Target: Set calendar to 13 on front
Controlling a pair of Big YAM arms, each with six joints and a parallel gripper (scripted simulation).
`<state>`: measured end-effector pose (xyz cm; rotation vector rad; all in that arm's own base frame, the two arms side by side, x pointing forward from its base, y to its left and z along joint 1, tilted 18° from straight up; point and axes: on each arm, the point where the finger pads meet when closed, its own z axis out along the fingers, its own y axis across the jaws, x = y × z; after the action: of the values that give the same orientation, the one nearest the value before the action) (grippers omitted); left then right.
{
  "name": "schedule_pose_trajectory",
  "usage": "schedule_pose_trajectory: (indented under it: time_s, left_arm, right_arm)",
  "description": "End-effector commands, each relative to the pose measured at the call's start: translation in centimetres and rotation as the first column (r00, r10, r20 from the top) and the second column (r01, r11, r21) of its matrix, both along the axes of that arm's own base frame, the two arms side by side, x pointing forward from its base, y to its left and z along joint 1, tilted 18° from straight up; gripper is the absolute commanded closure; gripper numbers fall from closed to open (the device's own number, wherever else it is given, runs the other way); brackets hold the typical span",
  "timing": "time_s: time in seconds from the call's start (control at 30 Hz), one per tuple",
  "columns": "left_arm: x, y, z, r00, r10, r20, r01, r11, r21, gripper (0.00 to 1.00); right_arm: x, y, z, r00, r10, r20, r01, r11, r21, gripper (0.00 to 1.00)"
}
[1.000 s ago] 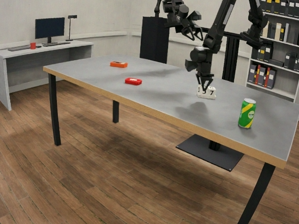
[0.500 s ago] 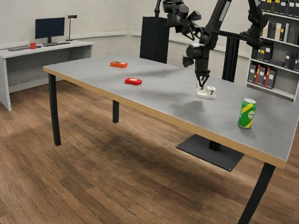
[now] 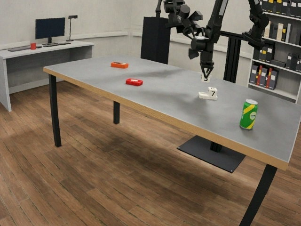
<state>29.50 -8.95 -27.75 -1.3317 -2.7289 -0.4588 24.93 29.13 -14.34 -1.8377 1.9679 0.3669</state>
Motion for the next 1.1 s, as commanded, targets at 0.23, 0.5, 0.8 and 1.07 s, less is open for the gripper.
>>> schedule_pose_trajectory:
  time_s: [0.23,0.5,0.8,1.07]
  left_arm:
    - [0.9,0.6,-1.3,0.999,0.038,0.021,-0.038,0.999,-0.010,0.60]
    - [1.0,1.1,-3.0,1.000,0.025,0.018,-0.025,1.000,-0.007,0.60]
    - [1.1,1.6,-4.6,0.999,0.026,0.018,-0.026,1.000,-0.007,0.60]
    - [0.7,2.1,-5.5,0.999,0.031,0.012,-0.031,1.000,-0.004,0.60]
  right_arm:
    - [1.0,0.7,0.4,1.000,0.002,0.019,-0.002,1.000,0.015,0.00]
    - [1.0,0.7,0.4,1.000,0.002,0.019,-0.002,1.000,0.015,0.00]
    - [1.0,0.7,0.4,1.000,0.002,0.019,-0.002,1.000,0.015,0.00]
    - [1.0,0.7,0.4,1.000,0.002,0.019,-0.002,1.000,0.015,0.00]
